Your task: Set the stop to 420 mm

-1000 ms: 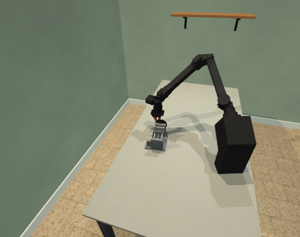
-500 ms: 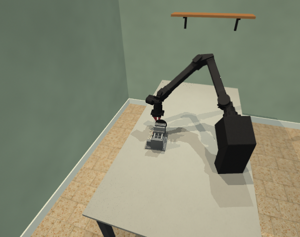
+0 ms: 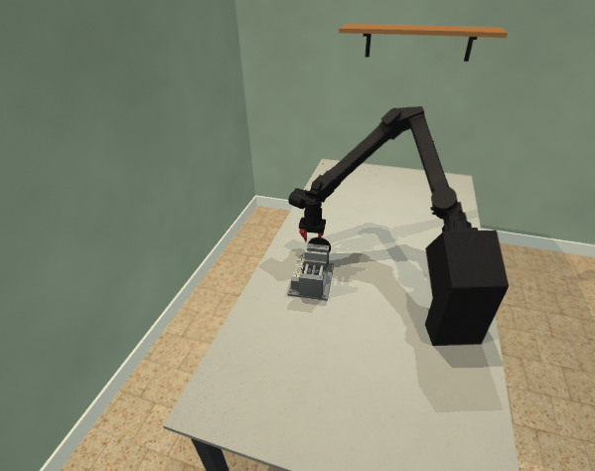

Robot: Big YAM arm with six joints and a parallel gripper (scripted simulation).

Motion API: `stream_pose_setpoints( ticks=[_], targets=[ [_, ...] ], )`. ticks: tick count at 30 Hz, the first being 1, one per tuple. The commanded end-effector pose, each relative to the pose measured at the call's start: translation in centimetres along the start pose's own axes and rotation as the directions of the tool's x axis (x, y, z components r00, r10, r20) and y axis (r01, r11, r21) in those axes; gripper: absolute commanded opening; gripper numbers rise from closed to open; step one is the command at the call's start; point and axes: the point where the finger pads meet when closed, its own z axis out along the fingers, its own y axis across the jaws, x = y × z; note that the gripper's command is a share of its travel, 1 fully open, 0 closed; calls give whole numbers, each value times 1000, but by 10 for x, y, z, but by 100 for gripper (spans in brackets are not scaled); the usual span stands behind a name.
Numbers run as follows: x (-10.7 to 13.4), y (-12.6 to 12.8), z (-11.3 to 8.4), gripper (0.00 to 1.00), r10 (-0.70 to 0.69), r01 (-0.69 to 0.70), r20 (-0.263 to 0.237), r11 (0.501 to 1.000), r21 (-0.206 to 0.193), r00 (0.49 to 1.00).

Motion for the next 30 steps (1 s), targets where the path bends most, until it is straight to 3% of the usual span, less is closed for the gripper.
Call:
stream_pose_setpoints(
  ticks=[1,20,24,30],
  targets=[
    [-5,4,-7,53,11,-11,7,1000,-20,1000],
    [-5,5,-10,53,10,-10,6,1000,-22,1000],
    [-3,9,-43,53,9,-9,4,999,-34,1000],
    [-11,16,-112,53,30,-30,5,998,-49,1000]
  ],
)
